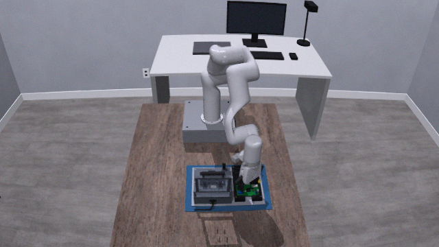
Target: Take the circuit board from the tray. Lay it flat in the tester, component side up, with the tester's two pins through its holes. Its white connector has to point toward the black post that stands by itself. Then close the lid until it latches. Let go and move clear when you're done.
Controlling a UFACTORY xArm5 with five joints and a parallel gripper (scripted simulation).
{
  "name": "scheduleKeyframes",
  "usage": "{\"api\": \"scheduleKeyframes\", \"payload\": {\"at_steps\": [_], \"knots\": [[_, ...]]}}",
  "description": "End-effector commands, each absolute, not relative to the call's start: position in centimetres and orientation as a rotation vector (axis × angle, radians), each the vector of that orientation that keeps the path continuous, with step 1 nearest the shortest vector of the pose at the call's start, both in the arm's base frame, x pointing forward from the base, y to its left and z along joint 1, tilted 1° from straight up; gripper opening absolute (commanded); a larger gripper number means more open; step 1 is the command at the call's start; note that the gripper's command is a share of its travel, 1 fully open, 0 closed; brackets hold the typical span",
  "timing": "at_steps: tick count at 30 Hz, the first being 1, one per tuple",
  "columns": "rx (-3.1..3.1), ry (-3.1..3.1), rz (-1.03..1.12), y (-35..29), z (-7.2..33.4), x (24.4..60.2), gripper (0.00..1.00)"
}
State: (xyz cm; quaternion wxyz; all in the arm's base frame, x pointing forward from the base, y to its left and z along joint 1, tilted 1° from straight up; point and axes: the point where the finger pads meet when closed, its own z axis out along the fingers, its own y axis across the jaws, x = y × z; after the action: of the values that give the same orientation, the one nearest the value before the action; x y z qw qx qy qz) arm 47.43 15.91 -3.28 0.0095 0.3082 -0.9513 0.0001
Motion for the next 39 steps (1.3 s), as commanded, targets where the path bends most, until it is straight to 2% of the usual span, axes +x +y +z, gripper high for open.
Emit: {"api": "scheduleKeyframes", "payload": {"at_steps": [1,39], "knots": [[0.712,-3.045,0.002,15.96,-3.14,47.58,1.0],[-0.816,-3.021,0.013,15.96,-3.14,47.58,1.0]]}}
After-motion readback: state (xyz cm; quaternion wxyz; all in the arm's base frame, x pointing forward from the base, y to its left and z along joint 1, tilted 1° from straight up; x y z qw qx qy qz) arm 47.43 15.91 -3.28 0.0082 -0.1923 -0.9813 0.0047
